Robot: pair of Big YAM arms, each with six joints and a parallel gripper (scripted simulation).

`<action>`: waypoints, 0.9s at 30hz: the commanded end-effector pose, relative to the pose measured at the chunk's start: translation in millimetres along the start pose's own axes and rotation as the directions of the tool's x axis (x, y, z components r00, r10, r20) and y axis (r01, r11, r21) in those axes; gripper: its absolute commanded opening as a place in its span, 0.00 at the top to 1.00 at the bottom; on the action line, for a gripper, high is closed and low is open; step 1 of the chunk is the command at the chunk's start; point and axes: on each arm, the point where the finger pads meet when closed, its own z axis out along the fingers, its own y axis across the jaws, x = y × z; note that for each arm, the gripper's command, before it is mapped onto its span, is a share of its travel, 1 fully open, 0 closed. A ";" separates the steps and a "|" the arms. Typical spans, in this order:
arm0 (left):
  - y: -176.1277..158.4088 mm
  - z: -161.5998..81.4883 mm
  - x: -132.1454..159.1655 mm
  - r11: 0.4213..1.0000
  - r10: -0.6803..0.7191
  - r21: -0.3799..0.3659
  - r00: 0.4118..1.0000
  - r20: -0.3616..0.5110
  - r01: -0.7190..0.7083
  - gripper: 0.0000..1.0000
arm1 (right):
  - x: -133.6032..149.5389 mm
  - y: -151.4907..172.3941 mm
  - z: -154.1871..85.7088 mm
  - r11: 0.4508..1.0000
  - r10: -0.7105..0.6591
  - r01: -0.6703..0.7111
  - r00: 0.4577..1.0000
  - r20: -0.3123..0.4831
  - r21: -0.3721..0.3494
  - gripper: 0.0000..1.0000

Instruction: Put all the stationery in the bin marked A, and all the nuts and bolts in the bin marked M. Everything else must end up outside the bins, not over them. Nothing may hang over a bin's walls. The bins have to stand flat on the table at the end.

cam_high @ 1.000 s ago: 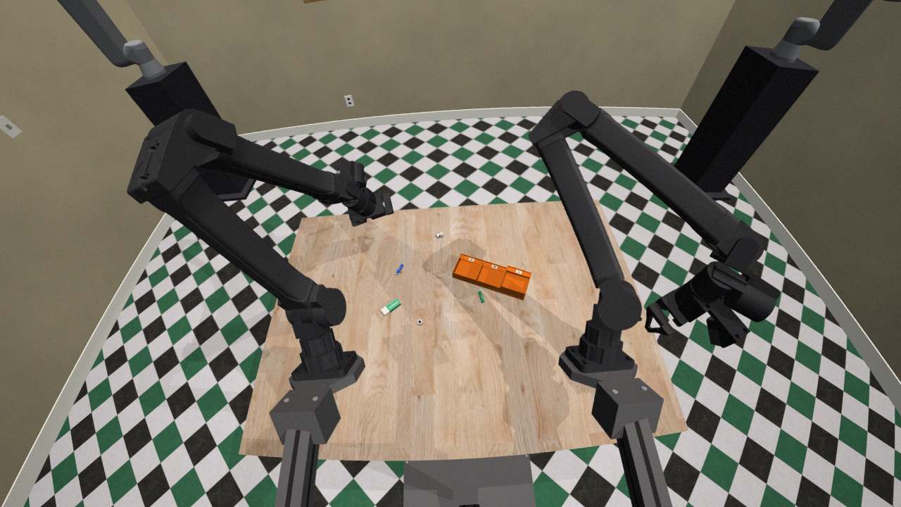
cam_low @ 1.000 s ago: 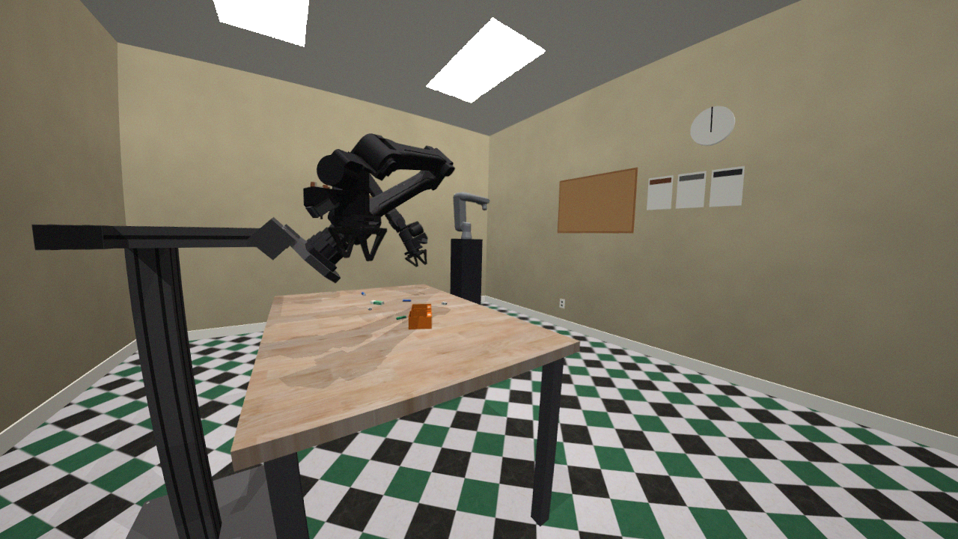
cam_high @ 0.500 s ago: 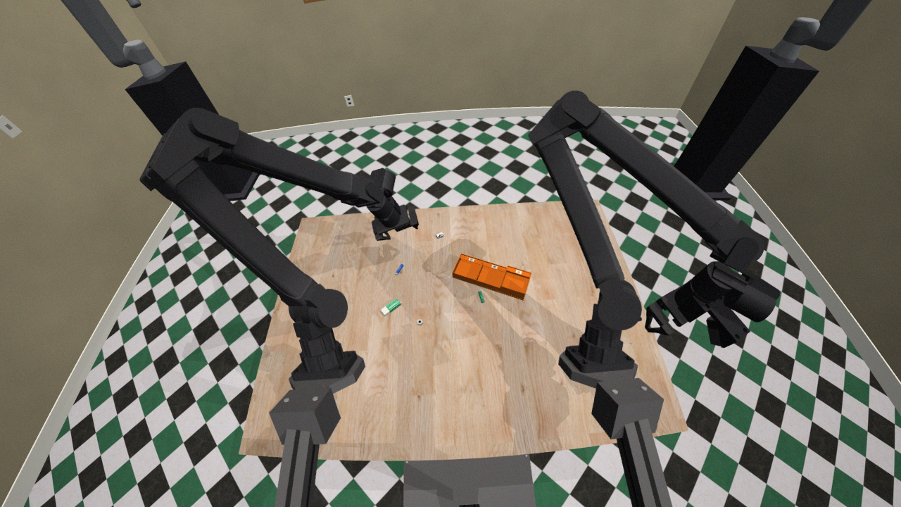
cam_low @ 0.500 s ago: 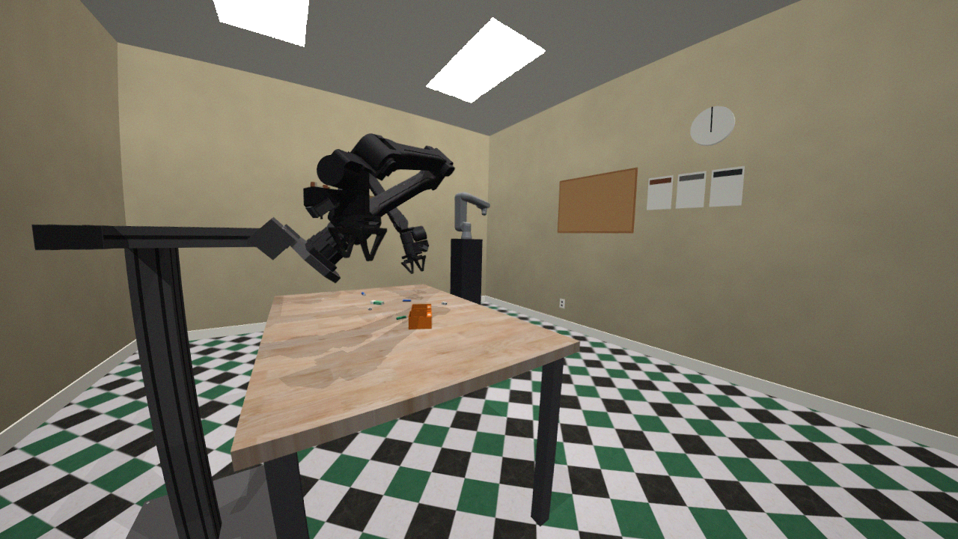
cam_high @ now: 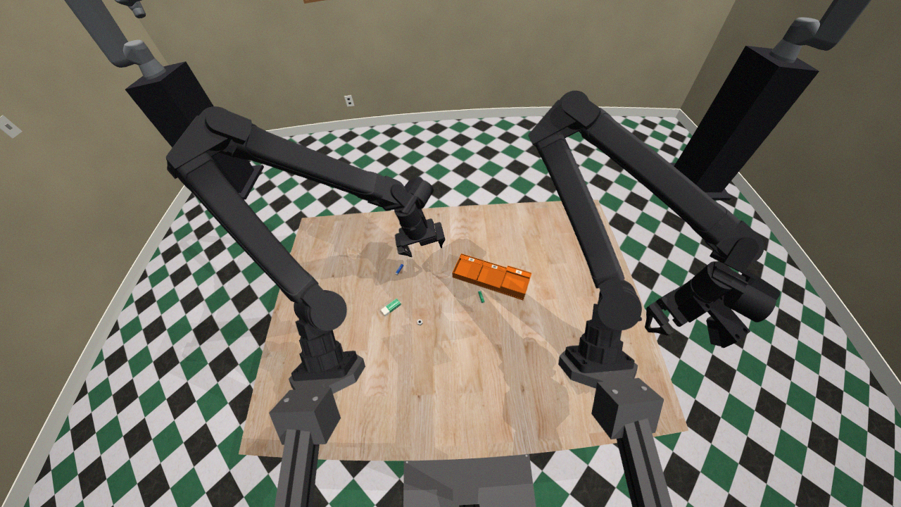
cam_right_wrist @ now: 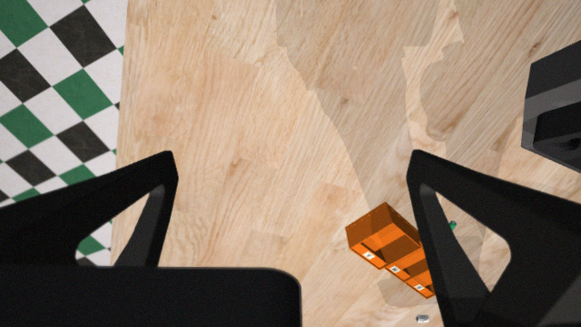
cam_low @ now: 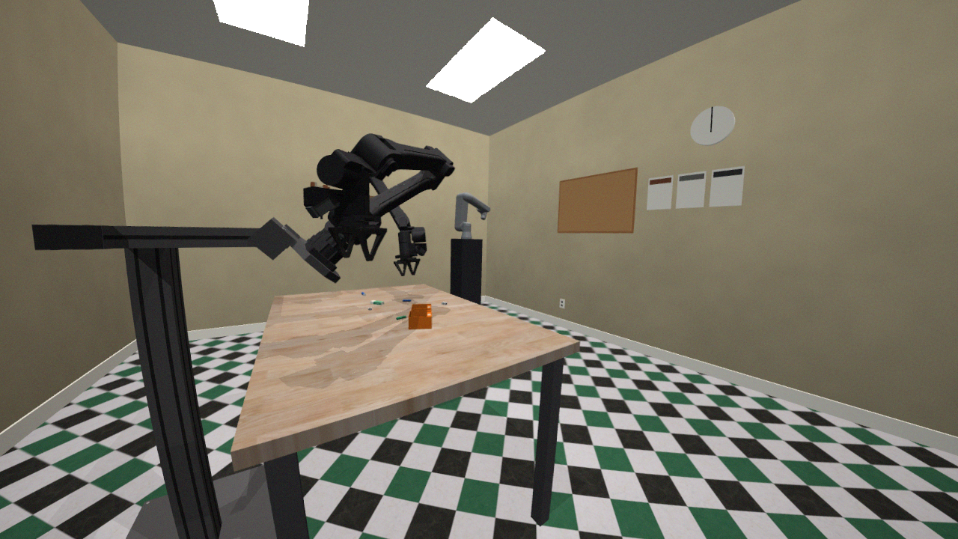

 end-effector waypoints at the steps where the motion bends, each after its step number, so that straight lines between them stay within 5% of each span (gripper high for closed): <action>1: -12.2 2.5 32.2 1.000 -0.027 -0.014 0.999 -0.043 0.026 0.00 | -5.2 11.7 -11.6 1.000 0.011 -0.010 1.000 0.015 -0.016 0.00; 3: -27.7 -3.8 25.3 1.000 -0.020 -0.024 0.999 -0.046 0.019 0.00 | -5.2 11.7 -11.6 1.000 0.011 -0.010 1.000 0.015 -0.016 0.00; 6: -24.3 -2.6 60.1 0.999 -0.003 -0.044 0.998 -0.068 0.000 0.00 | -5.2 11.7 -11.6 1.000 0.011 -0.010 1.000 0.015 -0.016 0.00; 13: -49.6 -15.7 77.6 0.996 0.041 -0.081 0.997 -0.068 -0.046 0.00 | -5.2 11.7 -11.6 1.000 0.011 -0.010 1.000 0.015 -0.016 0.00; 18: -54.0 -27.9 123.6 0.988 0.089 -0.118 0.993 -0.072 -0.097 0.00 | -5.2 11.7 -11.6 1.000 0.011 -0.010 1.000 0.015 -0.016 0.00; 27: -73.0 -53.6 157.7 0.977 0.160 -0.140 0.987 -0.022 -0.162 0.00 | -5.2 11.7 -11.6 1.000 0.011 -0.010 1.000 0.015 -0.016 0.00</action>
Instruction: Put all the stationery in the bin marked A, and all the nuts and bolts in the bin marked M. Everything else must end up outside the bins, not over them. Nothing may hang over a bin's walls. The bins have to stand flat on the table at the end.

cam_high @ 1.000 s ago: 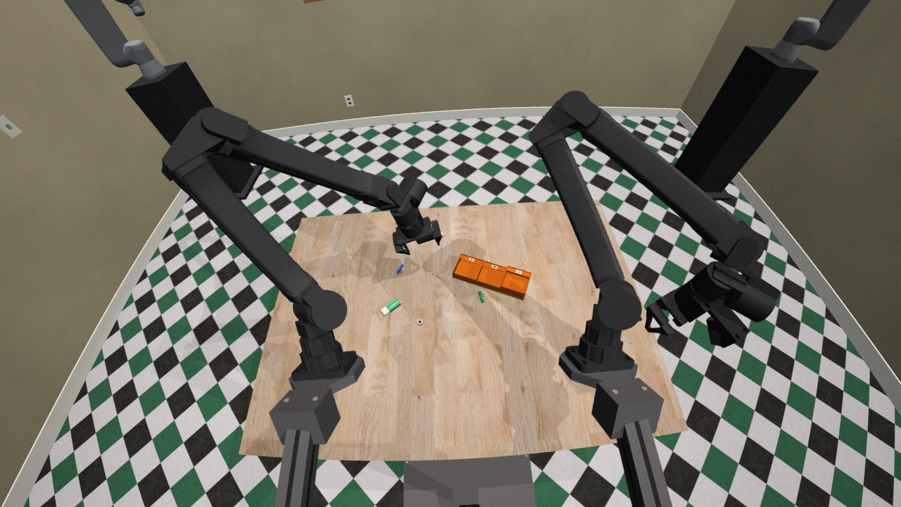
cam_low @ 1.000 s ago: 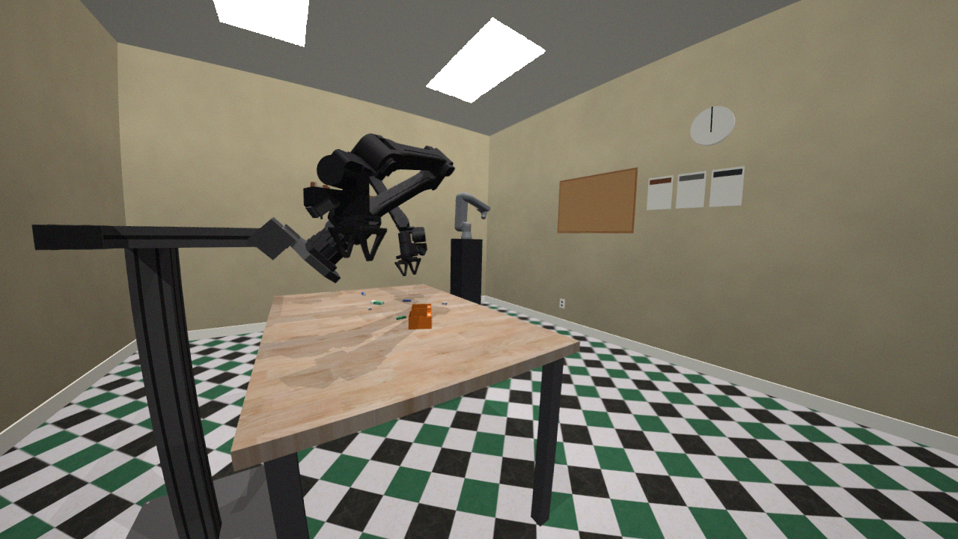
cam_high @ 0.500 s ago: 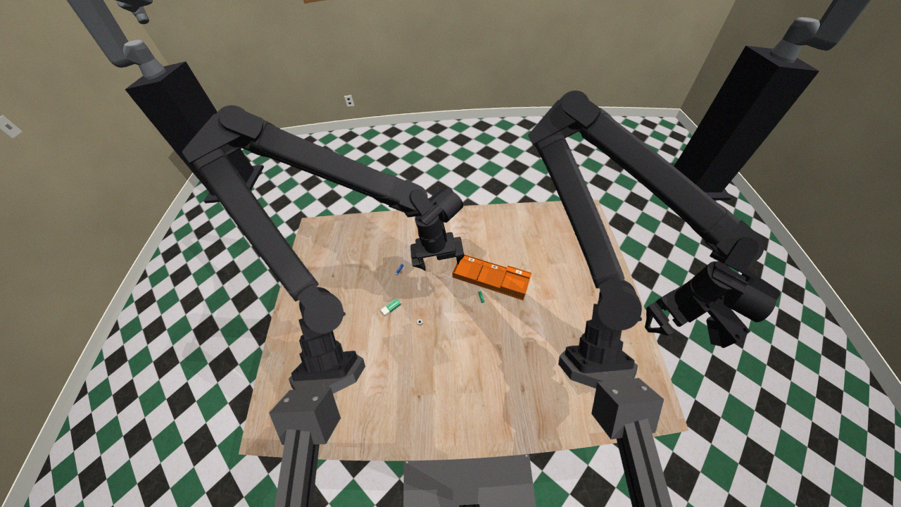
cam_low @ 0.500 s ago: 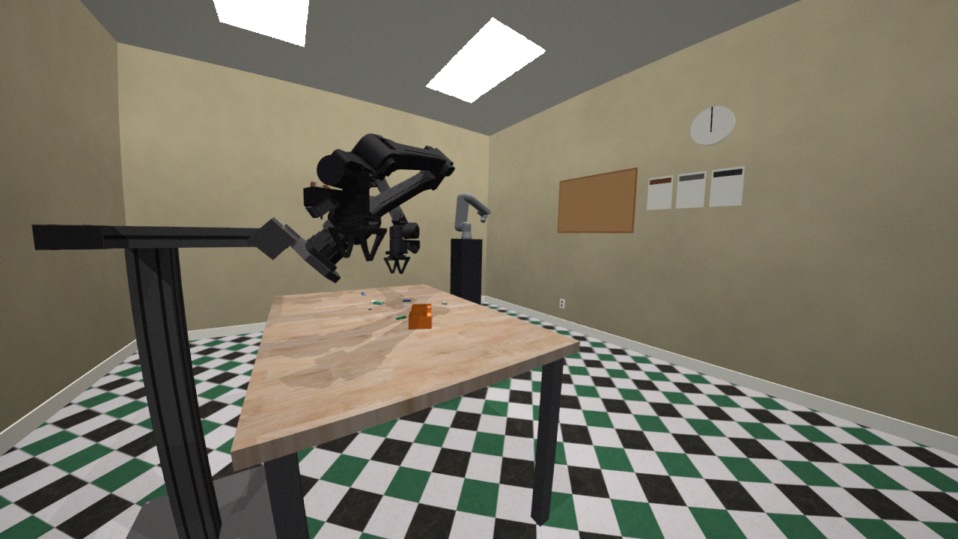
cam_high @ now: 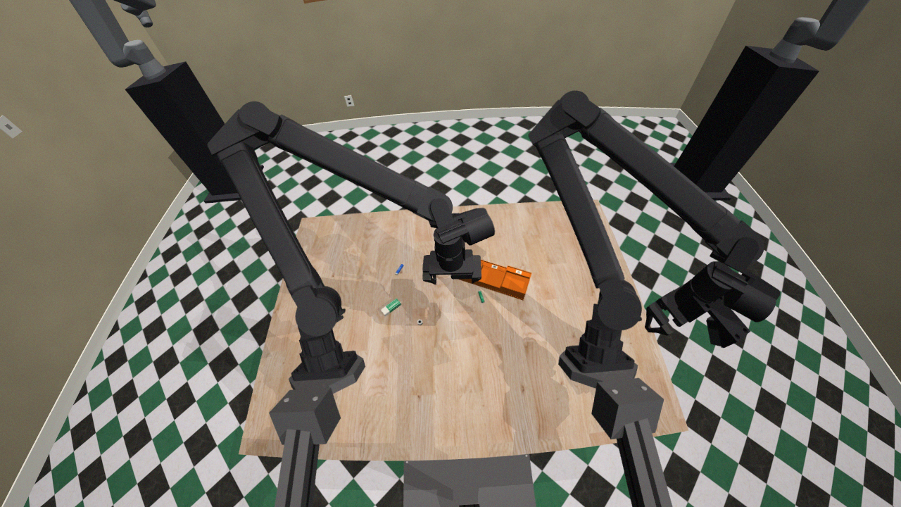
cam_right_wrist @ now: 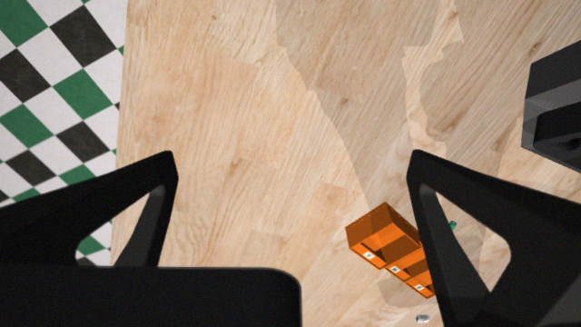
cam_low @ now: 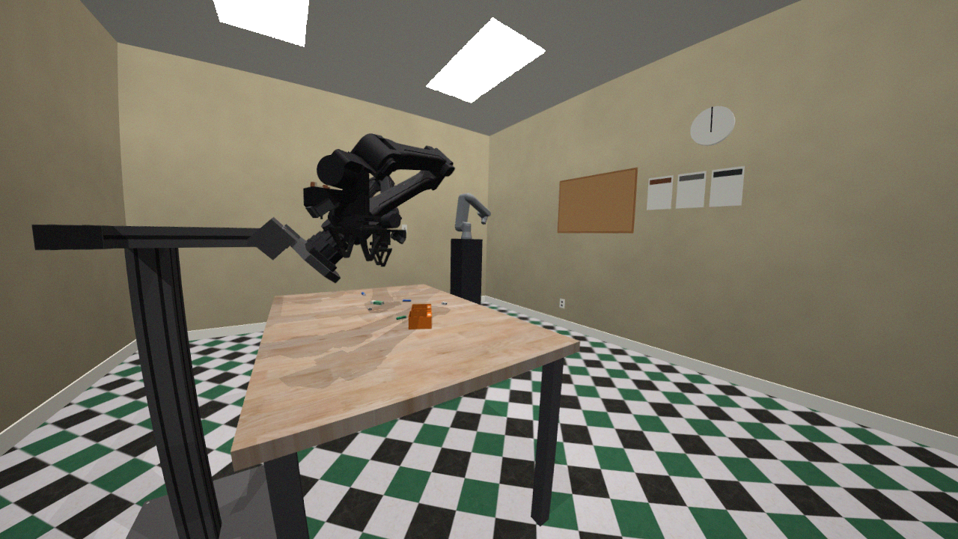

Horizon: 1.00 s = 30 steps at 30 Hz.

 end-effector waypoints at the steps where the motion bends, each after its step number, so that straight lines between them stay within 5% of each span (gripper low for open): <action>1: -0.3 2.8 -9.4 0.995 -0.089 -0.036 0.996 -0.004 0.089 0.00 | -5.2 11.7 -11.6 1.000 0.011 -0.010 1.000 0.015 -0.016 0.00; 30: 11.9 -2.0 -9.6 0.997 -0.068 -0.029 0.998 -0.006 0.068 0.00 | -5.2 11.7 -11.6 1.000 0.011 -0.010 1.000 0.015 -0.016 0.00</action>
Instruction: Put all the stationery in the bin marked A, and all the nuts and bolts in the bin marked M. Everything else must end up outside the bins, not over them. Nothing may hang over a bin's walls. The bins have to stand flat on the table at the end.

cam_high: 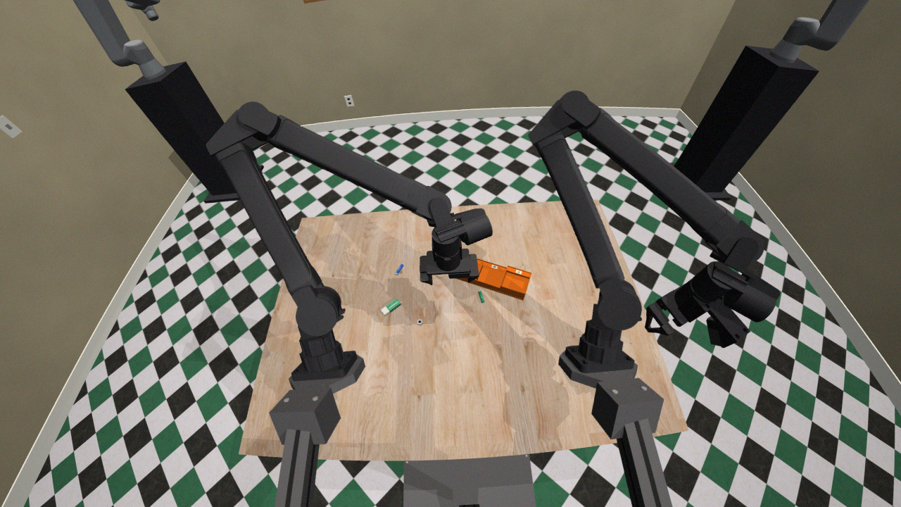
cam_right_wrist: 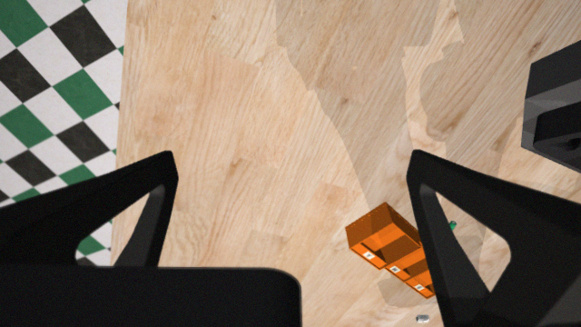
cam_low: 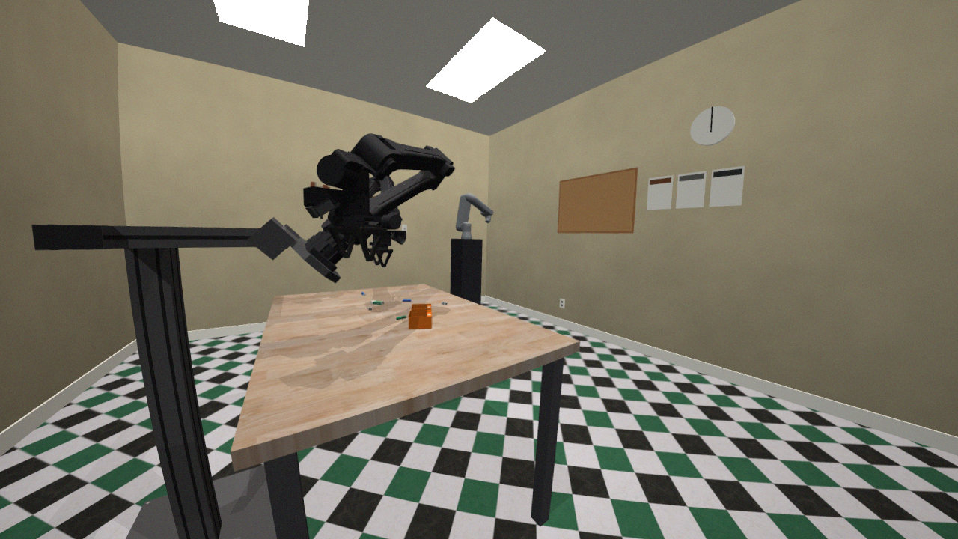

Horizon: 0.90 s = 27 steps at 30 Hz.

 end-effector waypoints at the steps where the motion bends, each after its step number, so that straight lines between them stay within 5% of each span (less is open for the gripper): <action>1: 2.3 -2.9 -7.6 1.000 -0.002 -0.001 1.000 0.001 0.002 0.00 | -5.2 11.7 -11.6 1.000 0.011 -0.010 1.000 0.015 -0.016 0.00; 20: 6.5 -1.0 -4.8 1.000 0.005 -0.009 1.000 -0.003 -0.005 0.00 | -5.2 11.7 -11.6 1.000 0.011 -0.010 1.000 0.015 -0.016 0.00; 27: -32.4 22.0 -38.7 0.974 0.227 0.008 0.974 0.008 -0.227 0.00 | -5.2 11.7 -11.6 1.000 0.011 -0.010 1.000 0.015 -0.016 0.00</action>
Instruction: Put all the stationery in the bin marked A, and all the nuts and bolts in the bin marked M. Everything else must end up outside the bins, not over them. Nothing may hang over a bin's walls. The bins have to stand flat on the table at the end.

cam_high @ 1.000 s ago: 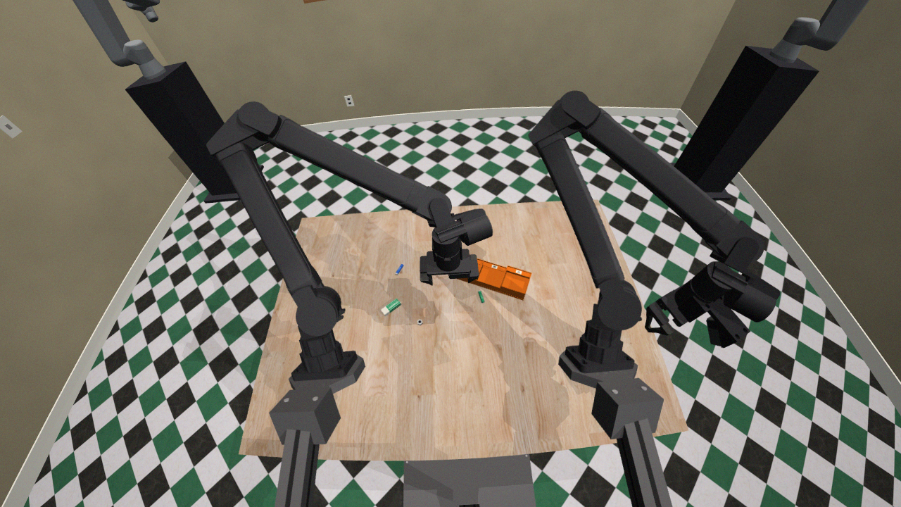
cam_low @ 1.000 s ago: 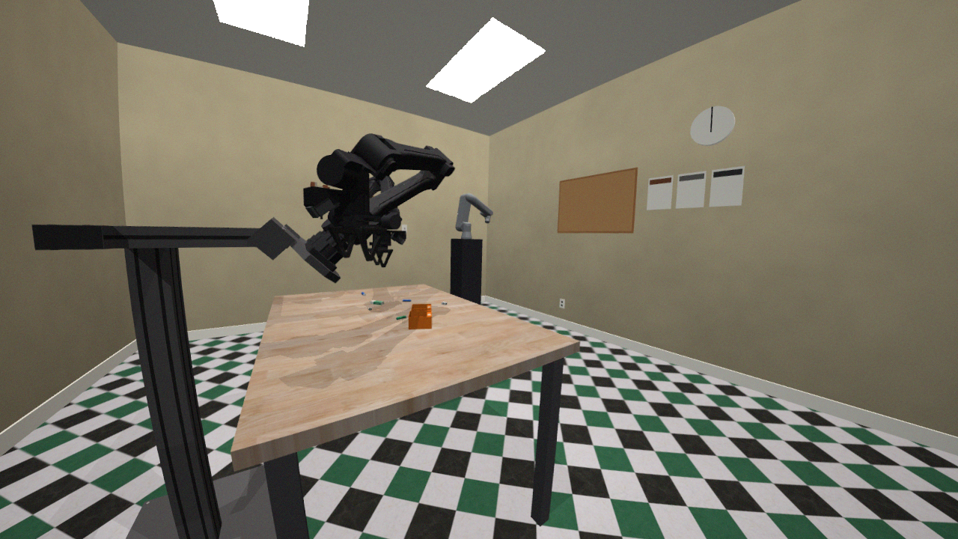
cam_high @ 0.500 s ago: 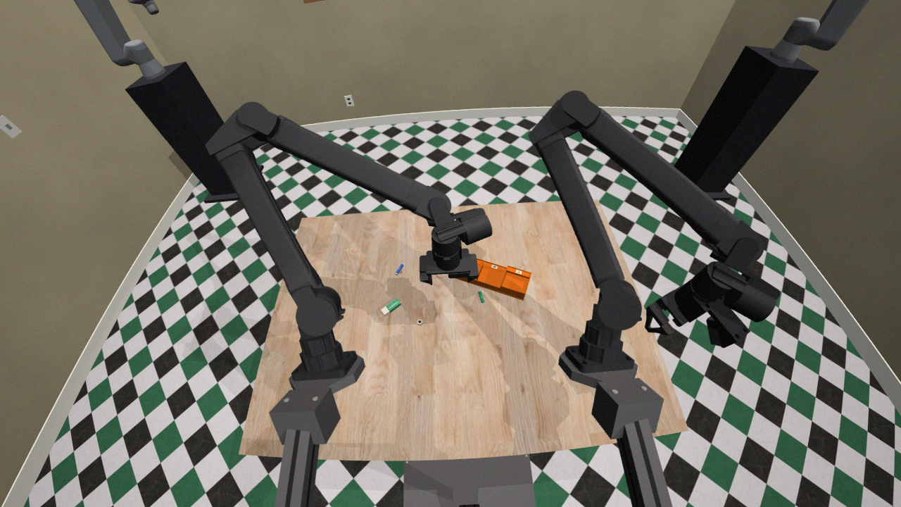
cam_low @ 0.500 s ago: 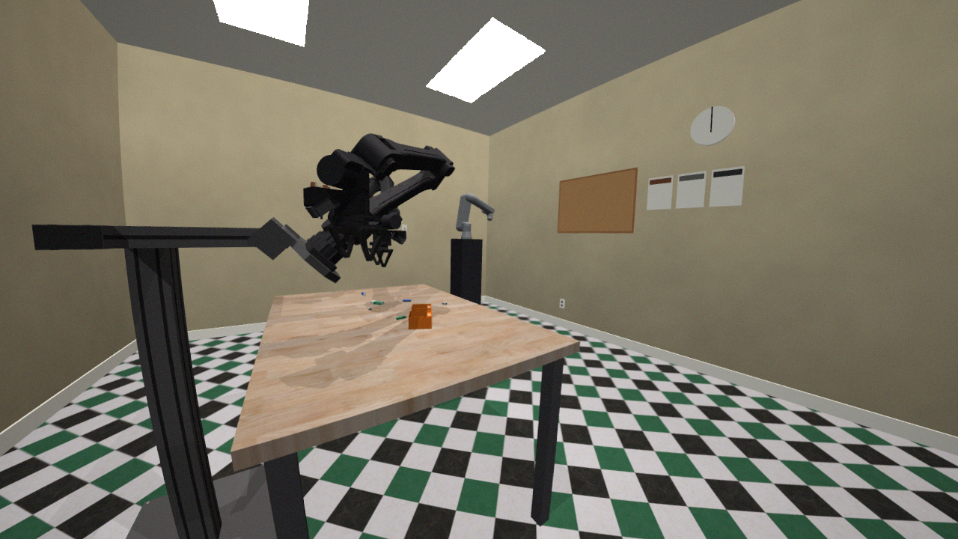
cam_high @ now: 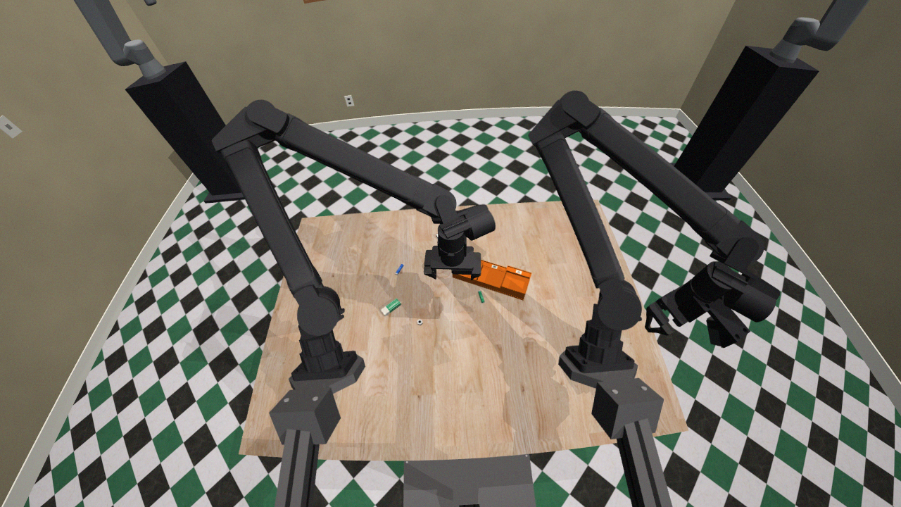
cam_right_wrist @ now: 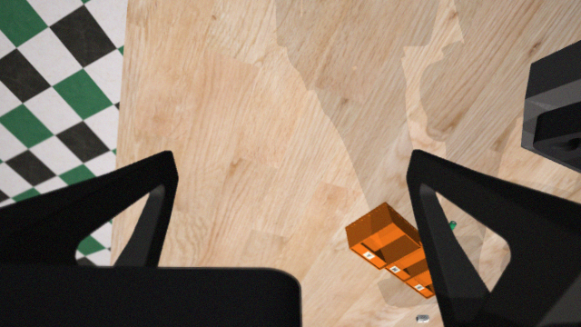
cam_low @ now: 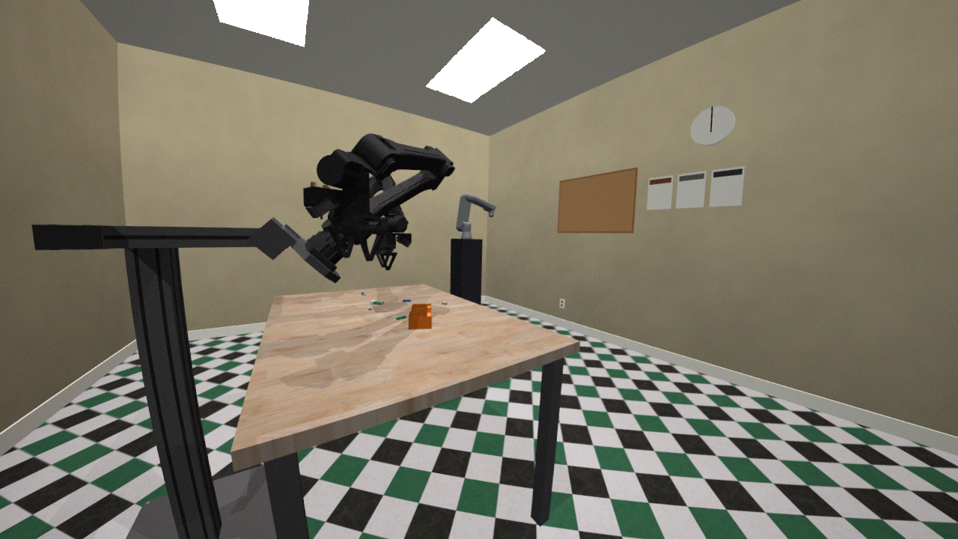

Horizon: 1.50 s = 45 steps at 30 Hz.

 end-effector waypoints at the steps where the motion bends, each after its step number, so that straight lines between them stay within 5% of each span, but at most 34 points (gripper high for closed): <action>1: -25.5 15.2 -27.7 0.988 0.153 0.018 0.988 0.009 -0.154 0.00 | -5.2 11.7 -11.6 1.000 0.011 -0.010 1.000 0.015 -0.016 0.00; 9: -59.9 52.1 -71.4 0.948 0.317 0.015 0.948 0.014 -0.317 0.00 | -5.2 11.7 -11.6 1.000 0.011 -0.010 1.000 0.015 -0.016 0.00; 28: -130.3 128.9 -160.2 0.943 0.332 0.005 0.943 -0.001 -0.332 0.00 | -5.2 11.7 -11.6 1.000 0.011 -0.010 1.000 0.015 -0.016 0.00; 31: -130.4 129.3 -160.7 0.943 0.332 0.003 0.943 -0.001 -0.332 0.00 | -5.2 11.7 -11.6 1.000 0.011 -0.010 1.000 0.015 -0.016 0.00; 33: -138.9 121.3 -134.6 0.926 0.378 0.016 0.926 -0.009 -0.378 0.00 | -5.2 11.7 -11.6 1.000 0.011 -0.010 1.000 0.015 -0.016 0.00; 37: -135.0 117.4 -157.1 0.945 0.325 0.018 0.945 0.018 -0.326 0.00 | -5.2 11.7 -11.6 1.000 0.011 -0.010 1.000 0.015 -0.016 0.00; 45: -134.3 117.4 -157.3 0.945 0.325 0.018 0.945 0.018 -0.326 0.00 | -5.2 11.7 -11.6 1.000 0.011 -0.010 1.000 0.015 -0.016 0.00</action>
